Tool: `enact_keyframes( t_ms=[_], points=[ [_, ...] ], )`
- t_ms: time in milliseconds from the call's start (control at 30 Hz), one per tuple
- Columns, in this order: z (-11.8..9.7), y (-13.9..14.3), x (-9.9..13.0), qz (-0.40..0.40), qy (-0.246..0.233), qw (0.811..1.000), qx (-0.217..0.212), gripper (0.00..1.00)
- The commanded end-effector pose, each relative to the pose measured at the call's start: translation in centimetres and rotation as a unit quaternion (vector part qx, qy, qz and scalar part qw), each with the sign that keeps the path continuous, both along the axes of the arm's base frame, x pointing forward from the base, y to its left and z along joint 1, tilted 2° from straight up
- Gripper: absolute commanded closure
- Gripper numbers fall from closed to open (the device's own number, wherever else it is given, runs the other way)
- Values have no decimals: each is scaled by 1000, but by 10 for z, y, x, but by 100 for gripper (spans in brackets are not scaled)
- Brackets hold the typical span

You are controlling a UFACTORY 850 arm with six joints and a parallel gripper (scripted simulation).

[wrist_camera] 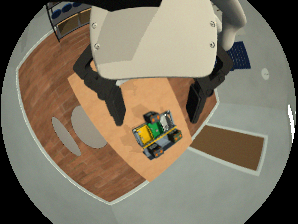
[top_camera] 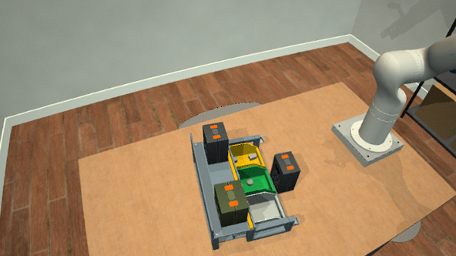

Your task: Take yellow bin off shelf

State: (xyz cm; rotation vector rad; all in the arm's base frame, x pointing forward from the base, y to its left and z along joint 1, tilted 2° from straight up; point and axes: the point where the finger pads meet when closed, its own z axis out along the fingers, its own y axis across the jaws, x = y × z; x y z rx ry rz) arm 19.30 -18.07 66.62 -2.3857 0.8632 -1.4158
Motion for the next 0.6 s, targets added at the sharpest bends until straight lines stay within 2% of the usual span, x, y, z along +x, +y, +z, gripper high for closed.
enact_keyframes(
  t_ms=[0, 567],
  points=[
    [1, 3, 1, 0, 0, 1000, -1, 0],
    [1, 5, 2, 0, 0, 1000, -1, 0]
  ],
)
